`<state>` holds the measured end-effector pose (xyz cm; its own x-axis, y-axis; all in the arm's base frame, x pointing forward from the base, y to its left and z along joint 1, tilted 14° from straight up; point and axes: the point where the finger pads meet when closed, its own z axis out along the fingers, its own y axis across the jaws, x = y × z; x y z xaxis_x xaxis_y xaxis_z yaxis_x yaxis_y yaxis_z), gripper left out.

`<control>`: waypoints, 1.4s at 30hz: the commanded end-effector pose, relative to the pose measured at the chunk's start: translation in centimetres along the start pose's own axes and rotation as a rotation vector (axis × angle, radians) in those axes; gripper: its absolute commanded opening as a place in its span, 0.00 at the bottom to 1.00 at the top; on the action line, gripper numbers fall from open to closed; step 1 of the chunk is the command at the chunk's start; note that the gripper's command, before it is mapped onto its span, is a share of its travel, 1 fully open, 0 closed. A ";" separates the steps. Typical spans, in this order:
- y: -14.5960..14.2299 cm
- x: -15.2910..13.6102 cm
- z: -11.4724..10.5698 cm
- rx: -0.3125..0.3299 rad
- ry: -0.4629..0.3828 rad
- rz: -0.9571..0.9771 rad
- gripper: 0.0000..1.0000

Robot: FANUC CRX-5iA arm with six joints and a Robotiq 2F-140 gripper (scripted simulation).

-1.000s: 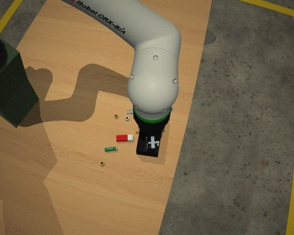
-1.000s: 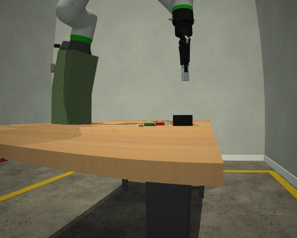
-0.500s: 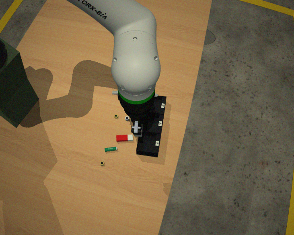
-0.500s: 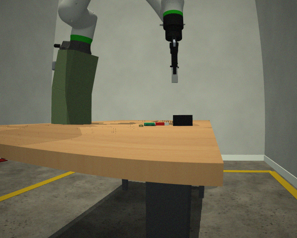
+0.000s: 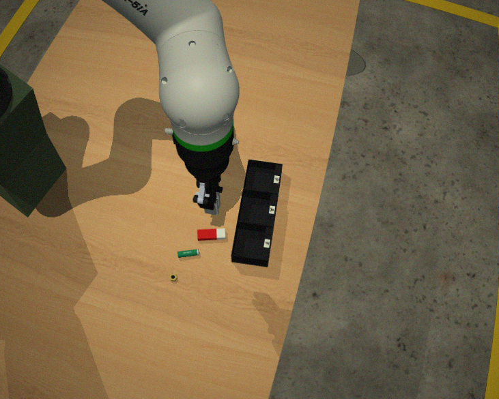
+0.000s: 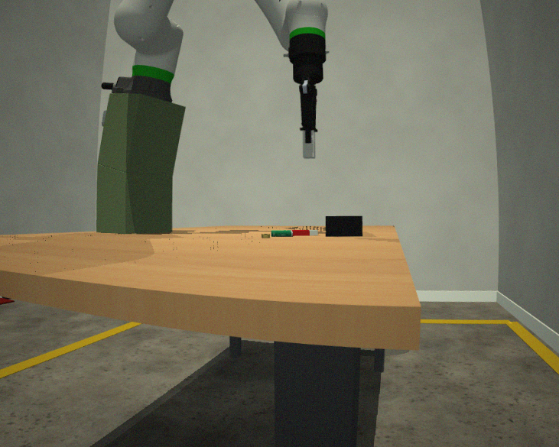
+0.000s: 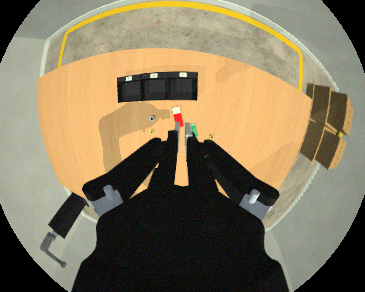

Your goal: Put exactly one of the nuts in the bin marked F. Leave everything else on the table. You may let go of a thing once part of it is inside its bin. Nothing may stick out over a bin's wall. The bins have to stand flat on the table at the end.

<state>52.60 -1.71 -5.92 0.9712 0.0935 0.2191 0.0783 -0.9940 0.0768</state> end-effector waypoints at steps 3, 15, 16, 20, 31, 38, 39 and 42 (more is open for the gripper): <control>-1.4 -2.8 0.1 -0.009 0.007 0.075 0.05; -1.7 -3.6 0.1 -0.009 0.007 0.075 0.05; -1.7 -3.6 0.1 -0.009 0.007 0.075 0.05; -1.6 -2.4 1.2 -0.009 0.007 0.012 0.05; -0.8 3.1 6.3 -0.009 0.007 0.012 0.05; -0.2 7.3 10.2 -0.009 0.007 0.012 0.05; -0.1 8.0 10.8 -0.009 0.007 0.012 0.05; 0.0 8.3 11.1 -0.009 0.007 0.012 0.05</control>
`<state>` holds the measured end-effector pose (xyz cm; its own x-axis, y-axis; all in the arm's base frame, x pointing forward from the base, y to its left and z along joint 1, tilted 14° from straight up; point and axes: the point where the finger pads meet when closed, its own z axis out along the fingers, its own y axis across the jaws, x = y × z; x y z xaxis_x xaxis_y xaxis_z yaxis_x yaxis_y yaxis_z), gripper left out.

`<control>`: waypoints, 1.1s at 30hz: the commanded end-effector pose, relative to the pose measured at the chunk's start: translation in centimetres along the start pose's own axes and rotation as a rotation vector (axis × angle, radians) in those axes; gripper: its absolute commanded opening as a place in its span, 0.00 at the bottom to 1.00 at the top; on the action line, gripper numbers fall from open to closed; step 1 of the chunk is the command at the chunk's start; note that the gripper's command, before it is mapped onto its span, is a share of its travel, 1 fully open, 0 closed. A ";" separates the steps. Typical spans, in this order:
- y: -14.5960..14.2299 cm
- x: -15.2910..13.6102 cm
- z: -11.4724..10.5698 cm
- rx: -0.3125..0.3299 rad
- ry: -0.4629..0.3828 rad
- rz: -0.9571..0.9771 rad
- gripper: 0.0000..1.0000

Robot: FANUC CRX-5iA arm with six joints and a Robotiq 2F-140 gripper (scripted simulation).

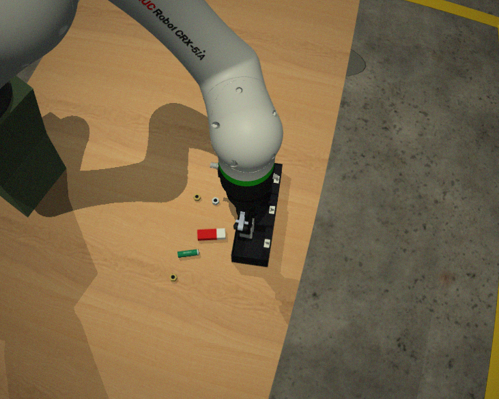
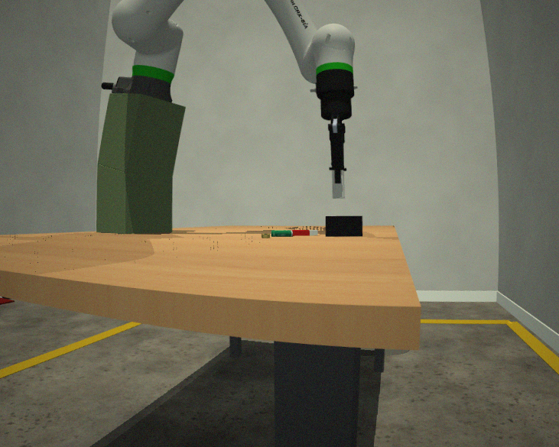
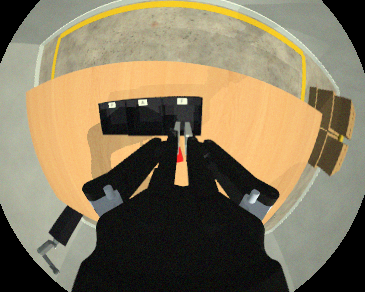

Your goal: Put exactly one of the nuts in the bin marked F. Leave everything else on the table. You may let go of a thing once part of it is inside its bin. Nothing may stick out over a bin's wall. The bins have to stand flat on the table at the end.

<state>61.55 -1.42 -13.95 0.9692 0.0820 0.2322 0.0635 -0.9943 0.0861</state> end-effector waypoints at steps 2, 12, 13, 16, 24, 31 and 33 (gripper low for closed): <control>0.1 1.3 1.3 0.003 -0.006 0.000 0.05; 0.1 1.3 3.2 0.003 -0.006 0.000 0.05; 0.1 1.3 3.4 0.003 -0.006 0.000 0.05; 0.1 1.3 4.2 0.003 -0.006 0.000 0.05; 0.1 1.3 5.8 0.003 -0.006 0.000 0.05; 0.1 1.3 7.2 0.003 -0.006 0.000 0.05; 0.1 1.3 7.2 0.003 -0.006 0.000 0.05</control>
